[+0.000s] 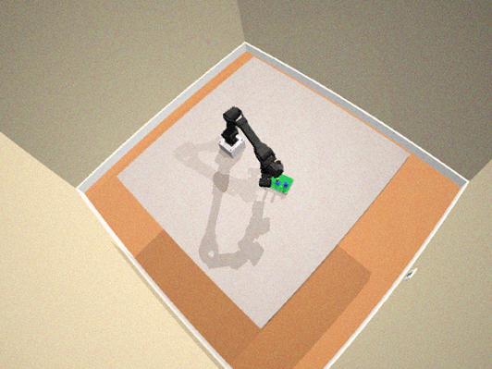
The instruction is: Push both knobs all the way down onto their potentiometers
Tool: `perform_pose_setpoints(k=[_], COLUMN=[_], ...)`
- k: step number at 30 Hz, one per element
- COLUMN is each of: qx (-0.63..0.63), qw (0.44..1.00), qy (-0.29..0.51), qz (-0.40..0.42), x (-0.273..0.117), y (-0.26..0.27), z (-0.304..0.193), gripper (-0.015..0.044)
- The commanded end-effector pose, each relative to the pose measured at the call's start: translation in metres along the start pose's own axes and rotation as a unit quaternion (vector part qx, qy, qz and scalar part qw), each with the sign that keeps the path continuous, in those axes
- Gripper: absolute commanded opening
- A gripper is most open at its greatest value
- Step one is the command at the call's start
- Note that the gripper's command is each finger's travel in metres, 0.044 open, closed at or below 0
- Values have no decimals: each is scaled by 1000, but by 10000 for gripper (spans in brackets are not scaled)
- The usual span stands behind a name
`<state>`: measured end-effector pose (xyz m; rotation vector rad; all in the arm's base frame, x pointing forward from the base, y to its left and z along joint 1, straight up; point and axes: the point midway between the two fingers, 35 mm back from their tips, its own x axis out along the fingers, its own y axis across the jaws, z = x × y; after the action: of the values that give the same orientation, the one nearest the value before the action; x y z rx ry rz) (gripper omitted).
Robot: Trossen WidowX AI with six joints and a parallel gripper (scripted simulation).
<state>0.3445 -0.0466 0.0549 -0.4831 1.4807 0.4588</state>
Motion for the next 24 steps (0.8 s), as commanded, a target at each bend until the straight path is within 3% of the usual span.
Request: perform_pose_setpoints(k=[1, 24], qx=[3, 3], qw=[1000, 1000], qy=[1, 1], qz=[4, 4], x=[1, 7], y=[1, 1], z=[0, 0], gripper=[0, 0])
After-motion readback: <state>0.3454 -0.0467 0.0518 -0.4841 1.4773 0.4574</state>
